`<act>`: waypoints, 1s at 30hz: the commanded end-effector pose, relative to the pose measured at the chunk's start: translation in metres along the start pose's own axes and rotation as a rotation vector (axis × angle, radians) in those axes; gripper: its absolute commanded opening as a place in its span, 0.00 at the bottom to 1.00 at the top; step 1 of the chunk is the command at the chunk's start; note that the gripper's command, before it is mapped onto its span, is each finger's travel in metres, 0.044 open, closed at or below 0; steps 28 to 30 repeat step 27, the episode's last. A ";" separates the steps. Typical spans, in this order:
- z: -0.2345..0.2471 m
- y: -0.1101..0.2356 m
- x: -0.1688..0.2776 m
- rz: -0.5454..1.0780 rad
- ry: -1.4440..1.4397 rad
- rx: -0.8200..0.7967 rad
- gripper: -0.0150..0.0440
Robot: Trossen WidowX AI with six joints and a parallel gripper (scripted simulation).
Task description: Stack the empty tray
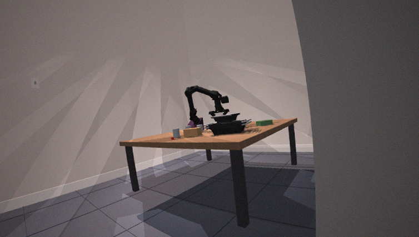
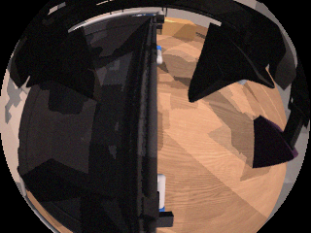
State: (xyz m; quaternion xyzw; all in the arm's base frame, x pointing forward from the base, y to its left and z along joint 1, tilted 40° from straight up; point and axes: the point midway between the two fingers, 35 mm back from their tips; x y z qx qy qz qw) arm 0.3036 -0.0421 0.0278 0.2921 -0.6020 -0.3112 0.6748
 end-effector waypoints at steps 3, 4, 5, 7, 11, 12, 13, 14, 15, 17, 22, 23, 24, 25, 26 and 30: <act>0.000 0.000 0.000 0.000 0.000 0.000 1.00; 0.000 0.000 0.000 0.000 0.000 0.000 1.00; 0.000 0.001 0.000 0.000 0.000 0.000 1.00; -0.001 0.005 0.000 -0.001 0.000 0.000 1.00; -0.004 0.024 -0.001 -0.004 0.001 0.000 1.00; -0.005 0.030 -0.001 -0.004 0.001 0.000 1.00; -0.005 0.036 -0.001 -0.005 0.001 0.000 1.00; -0.006 0.042 -0.001 -0.005 0.001 0.000 1.00; -0.006 0.047 -0.002 -0.006 0.001 0.000 1.00; -0.006 0.059 -0.002 -0.006 0.002 -0.001 1.00; -0.004 0.089 -0.001 -0.005 0.002 -0.003 1.00; -0.003 0.095 -0.001 -0.005 0.002 -0.003 1.00; -0.002 0.101 -0.001 -0.004 0.002 -0.004 1.00; -0.001 0.106 -0.001 -0.004 0.002 -0.004 1.00; -0.001 0.109 -0.001 -0.004 0.002 -0.005 1.00; -0.001 0.110 -0.001 -0.003 0.002 -0.005 1.00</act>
Point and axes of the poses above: the point midway between the two fingers, 35 mm back from their tips, its own y axis back along the fingers, its own z axis across the jaws, x = y × z, and after that the axes turned 1 degree about -y, right-handed
